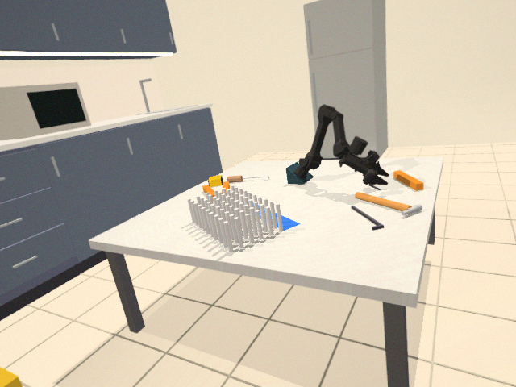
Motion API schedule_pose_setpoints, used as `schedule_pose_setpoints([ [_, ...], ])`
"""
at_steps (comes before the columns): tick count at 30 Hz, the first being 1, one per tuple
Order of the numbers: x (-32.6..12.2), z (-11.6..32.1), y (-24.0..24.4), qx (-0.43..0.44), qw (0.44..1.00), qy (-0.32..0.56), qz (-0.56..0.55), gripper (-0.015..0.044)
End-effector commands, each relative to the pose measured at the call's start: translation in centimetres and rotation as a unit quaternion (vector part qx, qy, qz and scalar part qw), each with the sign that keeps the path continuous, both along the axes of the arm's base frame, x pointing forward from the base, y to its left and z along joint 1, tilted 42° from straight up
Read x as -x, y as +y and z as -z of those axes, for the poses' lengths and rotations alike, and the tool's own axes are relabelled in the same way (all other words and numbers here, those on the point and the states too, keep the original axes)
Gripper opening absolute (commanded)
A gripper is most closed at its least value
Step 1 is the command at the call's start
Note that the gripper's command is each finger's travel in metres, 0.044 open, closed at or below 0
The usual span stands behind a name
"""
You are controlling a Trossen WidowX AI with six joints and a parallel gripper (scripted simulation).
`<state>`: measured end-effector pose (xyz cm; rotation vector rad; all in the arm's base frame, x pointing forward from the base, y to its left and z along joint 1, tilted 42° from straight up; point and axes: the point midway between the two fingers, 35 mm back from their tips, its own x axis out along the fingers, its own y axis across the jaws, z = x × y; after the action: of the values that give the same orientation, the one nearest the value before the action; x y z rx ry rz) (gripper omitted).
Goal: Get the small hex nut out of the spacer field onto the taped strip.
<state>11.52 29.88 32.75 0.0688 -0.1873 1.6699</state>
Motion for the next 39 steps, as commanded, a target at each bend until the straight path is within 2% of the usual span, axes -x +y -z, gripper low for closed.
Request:
schedule_pose_setpoints([
  [1,-5.2,0.1,-1.2,0.008,0.995,0.000,0.095,0.0440],
  [9,-15.6,1.0,-6.5,0.028,0.956,0.011,0.291,0.0440],
  [14,-19.5,2.9,-9.8,0.046,0.929,0.048,0.365,0.0440],
  [19,-23.9,6.4,-15.5,0.072,0.881,0.110,0.455,0.0440],
  [27,-27.7,11.6,-25.5,0.092,0.785,0.208,0.577,0.0440],
  [35,-28.1,16.7,-36.8,0.082,0.650,0.307,0.690,0.0440],
  [39,-27.9,17.6,-38.6,0.078,0.624,0.326,0.705,0.0440],
])
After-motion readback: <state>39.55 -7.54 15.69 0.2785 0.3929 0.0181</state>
